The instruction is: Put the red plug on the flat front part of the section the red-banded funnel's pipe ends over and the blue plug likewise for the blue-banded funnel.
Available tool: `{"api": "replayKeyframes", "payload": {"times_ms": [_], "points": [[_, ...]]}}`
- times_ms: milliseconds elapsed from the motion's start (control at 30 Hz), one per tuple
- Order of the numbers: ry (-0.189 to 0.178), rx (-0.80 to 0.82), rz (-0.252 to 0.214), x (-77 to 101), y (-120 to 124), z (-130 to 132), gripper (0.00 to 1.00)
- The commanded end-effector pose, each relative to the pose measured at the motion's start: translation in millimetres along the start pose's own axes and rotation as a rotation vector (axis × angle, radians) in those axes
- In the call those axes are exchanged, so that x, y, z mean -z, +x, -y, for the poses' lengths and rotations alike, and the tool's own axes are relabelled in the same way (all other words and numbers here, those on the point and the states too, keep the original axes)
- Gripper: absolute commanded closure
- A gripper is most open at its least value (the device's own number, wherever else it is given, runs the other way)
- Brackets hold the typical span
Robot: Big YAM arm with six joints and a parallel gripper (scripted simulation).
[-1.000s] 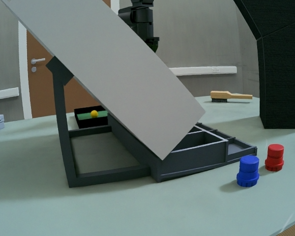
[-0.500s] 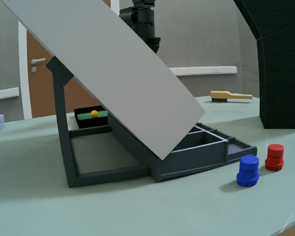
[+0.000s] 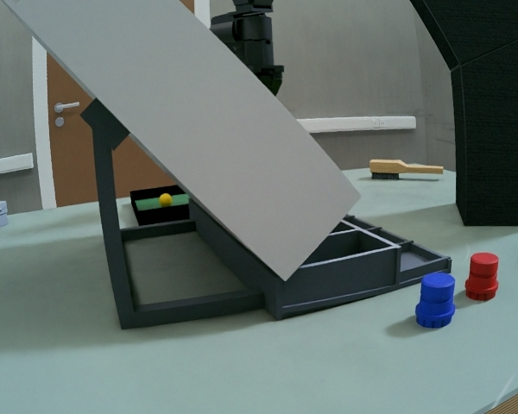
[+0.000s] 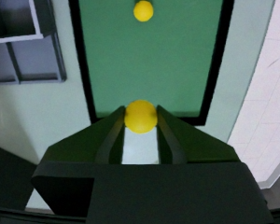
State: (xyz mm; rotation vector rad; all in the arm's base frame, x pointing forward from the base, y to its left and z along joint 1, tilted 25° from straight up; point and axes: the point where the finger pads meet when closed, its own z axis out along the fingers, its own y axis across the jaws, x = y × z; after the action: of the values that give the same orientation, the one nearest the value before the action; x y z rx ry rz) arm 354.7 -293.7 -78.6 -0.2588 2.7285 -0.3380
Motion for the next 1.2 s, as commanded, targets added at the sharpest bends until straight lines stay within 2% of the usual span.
{"api": "replayKeyframes", "payload": {"times_ms": [0, 300, 367, 867, 933, 1167], "points": [[0.005, 0.004, 0.014, 12.4, -26, 5, 1.00], [-0.011, 0.002, -0.007, 38.2, -70, 6, 1.00], [-0.011, 0.002, -0.007, 38.2, -70, 6, 1.00], [-0.007, 0.010, 0.189, 125.3, -105, -100, 1.00], [-0.007, 0.010, 0.189, 125.3, -105, -100, 1.00], [-0.011, 0.011, 0.265, 163.0, -126, -141, 1.00]]}}
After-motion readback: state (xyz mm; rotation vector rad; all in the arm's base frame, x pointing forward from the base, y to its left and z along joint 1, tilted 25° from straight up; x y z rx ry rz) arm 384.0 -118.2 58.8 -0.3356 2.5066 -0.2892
